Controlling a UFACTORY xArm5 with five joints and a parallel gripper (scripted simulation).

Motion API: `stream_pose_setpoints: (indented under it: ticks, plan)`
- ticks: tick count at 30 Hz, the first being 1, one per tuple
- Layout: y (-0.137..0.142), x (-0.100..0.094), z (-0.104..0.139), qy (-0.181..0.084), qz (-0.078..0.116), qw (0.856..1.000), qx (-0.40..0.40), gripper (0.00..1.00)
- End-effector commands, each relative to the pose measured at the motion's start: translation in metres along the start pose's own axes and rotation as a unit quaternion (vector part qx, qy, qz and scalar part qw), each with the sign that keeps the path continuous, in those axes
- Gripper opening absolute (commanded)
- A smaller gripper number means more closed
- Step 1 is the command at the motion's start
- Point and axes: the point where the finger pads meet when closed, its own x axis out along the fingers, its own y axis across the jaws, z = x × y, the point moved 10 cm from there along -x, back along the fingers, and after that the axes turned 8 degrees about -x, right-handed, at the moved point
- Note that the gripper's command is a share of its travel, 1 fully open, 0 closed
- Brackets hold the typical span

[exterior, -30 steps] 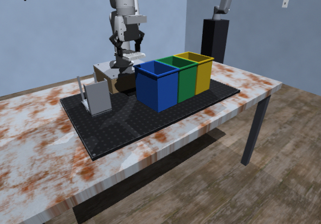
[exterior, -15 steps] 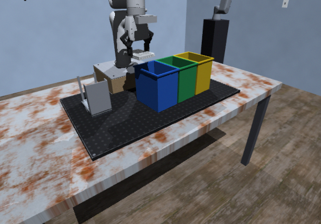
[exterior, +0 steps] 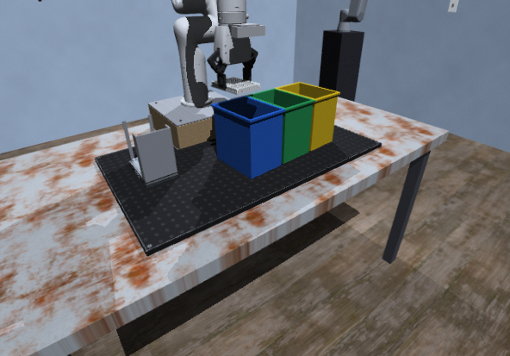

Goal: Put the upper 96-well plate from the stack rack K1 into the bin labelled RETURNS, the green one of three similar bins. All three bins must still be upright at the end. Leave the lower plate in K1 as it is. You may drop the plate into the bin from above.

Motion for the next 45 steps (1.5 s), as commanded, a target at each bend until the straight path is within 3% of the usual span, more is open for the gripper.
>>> stream_pose_setpoints:
  ticks: [1, 45]
  plan:
    - [-0.011, -0.001, -0.007, 0.002, 0.0, 1.0, 0.0, 0.0]
    - [-0.124, 0.005, -0.067, 0.001, -0.004, 1.0, 0.0, 0.0]
